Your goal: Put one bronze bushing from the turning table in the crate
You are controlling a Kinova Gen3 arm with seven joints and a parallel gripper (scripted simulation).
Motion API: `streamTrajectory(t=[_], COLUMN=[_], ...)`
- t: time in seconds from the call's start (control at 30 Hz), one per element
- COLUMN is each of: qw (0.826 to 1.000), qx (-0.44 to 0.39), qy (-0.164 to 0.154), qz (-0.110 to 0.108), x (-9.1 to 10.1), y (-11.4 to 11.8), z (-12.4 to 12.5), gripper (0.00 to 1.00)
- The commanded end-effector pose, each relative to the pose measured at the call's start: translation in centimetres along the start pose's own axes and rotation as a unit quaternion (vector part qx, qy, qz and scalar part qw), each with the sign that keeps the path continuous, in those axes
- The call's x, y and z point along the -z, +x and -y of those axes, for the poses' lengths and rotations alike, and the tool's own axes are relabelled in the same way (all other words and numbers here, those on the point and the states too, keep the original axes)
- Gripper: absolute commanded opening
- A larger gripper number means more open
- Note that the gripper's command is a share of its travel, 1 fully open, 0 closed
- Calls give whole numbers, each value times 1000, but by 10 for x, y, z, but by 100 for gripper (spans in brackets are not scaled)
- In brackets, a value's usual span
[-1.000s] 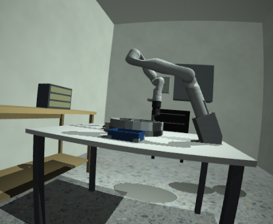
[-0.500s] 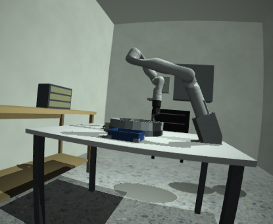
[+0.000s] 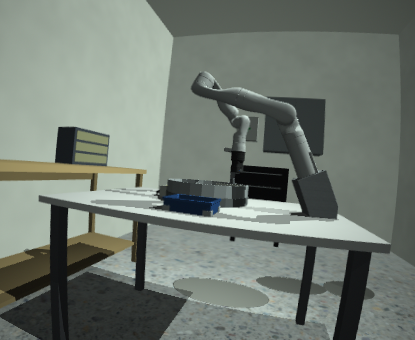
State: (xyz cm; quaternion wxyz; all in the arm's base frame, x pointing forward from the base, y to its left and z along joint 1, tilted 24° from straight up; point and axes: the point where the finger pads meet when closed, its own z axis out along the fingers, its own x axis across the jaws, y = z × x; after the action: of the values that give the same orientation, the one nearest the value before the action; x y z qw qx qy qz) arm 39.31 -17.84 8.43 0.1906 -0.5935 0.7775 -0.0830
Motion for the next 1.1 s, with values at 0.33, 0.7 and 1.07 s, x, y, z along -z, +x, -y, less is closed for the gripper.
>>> streamTrajectory(t=[0.33, 0.7, 1.07], qw=[1000, 1000, 1000], qx=[0, 0, 0], qy=[3, 3, 3], qz=[0, 0, 0], x=[6, 14, 17], y=[0, 0, 0], z=[2, 2, 2], gripper=[0, 0, 0])
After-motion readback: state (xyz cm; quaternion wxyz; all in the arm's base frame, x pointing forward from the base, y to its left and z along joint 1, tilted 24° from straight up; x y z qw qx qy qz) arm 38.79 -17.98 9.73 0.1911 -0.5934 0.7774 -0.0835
